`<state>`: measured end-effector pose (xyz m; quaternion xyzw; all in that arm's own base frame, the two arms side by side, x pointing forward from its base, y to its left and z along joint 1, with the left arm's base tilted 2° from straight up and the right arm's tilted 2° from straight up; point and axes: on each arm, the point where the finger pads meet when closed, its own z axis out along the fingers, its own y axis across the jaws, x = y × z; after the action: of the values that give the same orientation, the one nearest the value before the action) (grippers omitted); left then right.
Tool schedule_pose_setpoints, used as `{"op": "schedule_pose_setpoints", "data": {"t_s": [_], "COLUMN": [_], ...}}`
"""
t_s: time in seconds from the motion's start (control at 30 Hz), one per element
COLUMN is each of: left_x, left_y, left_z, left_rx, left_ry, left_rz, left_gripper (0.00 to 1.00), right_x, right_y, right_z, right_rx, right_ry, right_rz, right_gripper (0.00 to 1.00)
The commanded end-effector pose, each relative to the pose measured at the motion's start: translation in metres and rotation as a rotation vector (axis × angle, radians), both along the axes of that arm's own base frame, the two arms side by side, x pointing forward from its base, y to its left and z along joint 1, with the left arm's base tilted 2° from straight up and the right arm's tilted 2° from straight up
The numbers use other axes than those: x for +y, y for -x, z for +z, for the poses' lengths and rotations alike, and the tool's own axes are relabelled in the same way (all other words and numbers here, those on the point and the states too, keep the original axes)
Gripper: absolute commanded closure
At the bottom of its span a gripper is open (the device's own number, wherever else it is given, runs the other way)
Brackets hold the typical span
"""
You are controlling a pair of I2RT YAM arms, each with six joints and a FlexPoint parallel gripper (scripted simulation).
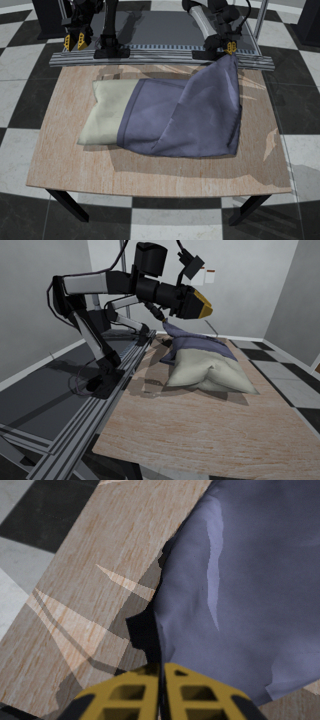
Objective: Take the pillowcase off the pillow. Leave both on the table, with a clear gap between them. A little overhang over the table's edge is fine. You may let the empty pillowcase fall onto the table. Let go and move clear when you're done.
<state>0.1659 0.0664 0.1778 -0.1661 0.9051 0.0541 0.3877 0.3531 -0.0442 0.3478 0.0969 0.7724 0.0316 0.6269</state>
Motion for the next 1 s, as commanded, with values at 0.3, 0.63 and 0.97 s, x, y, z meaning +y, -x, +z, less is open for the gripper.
{"op": "schedule_pose_setpoints", "data": {"t_s": [0.3, 0.63, 0.97], "left_x": [-0.001, -0.001, -0.001], "left_y": [-0.001, -0.001, -0.001], "left_z": [0.004, 0.004, 0.004], "left_rx": [-0.001, -0.001, -0.001], "left_ry": [-0.008, -0.008, -0.008], "left_rz": [-0.011, -0.011, -0.011], "left_gripper": [1.00, 1.00, 1.00], "right_x": [-0.029, -0.048, -0.052], "right_y": [0.046, 0.091, 0.128], "right_z": [-0.065, -0.116, -0.159], "right_rx": [0.229, 0.369, 0.467], "right_ry": [-0.265, -0.511, -0.728], "right_rz": [-0.099, -0.259, -0.401], "right_gripper": [0.55, 0.55, 0.55]}}
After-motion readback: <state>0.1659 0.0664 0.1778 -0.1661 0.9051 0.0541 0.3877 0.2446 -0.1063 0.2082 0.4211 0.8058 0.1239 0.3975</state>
